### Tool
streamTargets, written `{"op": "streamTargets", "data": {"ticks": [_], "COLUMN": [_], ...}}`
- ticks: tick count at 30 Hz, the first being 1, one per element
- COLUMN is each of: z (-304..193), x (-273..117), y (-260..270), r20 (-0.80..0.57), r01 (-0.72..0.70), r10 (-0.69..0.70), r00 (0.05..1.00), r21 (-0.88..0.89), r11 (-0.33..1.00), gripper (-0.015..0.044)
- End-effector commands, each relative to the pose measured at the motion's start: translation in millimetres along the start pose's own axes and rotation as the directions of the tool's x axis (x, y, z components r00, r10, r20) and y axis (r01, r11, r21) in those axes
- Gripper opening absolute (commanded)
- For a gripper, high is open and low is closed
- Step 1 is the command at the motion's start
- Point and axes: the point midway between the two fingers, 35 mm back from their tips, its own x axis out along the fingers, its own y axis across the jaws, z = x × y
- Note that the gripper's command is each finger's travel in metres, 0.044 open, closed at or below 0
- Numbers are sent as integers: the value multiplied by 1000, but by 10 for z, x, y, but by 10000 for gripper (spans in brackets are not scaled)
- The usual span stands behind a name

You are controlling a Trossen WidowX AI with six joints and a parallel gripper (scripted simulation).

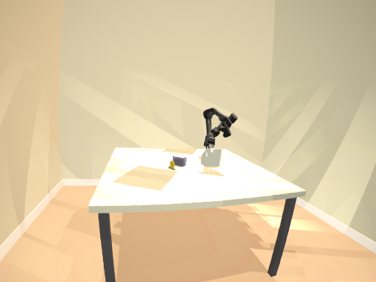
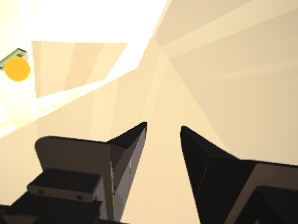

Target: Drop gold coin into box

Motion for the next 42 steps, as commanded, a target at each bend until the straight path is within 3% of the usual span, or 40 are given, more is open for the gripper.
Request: {"op": "streamTargets", "data": {"ticks": [1, 7, 11, 13, 19, 25, 34, 42], "z": [-264, -362, -450, -476, -577, -661, -780, -863], "x": [561, 791, 1099, 1182, 1411, 1590, 1799, 1939], "y": [271, 425, 716, 808, 1069, 1322, 1728, 2130], "r20": [97, 146, 244, 273, 345, 408, 494, 572], "r01": [-238, -321, -378, -369, -225, 2, 378, 706], "r10": [219, 318, 442, 474, 556, 612, 666, 689], "r00": [971, 937, 863, 837, 756, 678, 560, 446], "r21": [494, 723, 893, 921, 935, 831, 563, 248], "r11": [836, 612, 244, 121, -274, -556, -735, -663], "gripper": [161, 161, 161, 161, 161, 161, 161, 161]}}
